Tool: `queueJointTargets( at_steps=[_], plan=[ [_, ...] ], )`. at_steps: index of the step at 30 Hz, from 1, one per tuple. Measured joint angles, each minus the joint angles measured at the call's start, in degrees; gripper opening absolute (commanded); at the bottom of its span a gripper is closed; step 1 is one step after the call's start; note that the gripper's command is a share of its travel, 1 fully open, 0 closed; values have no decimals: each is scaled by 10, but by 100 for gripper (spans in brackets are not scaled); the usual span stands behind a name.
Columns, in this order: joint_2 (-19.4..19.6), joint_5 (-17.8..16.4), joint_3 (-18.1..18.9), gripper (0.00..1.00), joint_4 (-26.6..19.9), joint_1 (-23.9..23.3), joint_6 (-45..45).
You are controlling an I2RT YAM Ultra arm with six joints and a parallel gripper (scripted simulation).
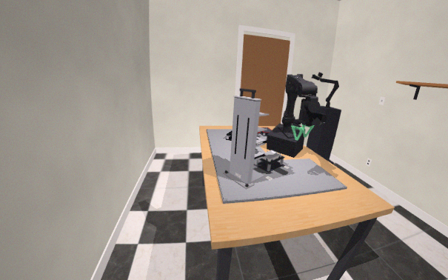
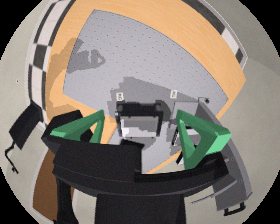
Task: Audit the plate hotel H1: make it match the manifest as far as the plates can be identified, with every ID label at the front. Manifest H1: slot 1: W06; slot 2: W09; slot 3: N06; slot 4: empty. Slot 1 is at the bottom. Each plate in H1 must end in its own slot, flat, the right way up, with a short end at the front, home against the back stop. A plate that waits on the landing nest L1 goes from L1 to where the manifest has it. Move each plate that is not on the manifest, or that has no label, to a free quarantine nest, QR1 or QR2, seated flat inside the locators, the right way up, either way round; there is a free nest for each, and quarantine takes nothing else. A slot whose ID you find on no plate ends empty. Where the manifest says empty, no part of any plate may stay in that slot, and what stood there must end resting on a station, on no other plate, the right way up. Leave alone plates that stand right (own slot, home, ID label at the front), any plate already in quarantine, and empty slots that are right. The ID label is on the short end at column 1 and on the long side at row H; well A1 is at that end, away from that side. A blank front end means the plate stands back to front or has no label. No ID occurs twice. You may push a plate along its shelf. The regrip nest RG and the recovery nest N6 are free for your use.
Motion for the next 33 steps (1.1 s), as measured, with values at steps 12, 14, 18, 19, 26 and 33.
queueJointTargets(
  at_steps=[12, 14, 18, 19, 26, 33],
  plan=[
    [-39, -1, -50, 100, -5, -31, 53],
    [-50, -2, -64, 100, -2, -40, 70],
    [-73, -5, -90, 100, 6, -57, 104],
    [-78, -6, -97, 100, 8, -61, 113],
    [-101, -12, -127, 100, 19, -83, 161],
    [-132, -19, -164, 100, 28, -120, 217]
  ],
)
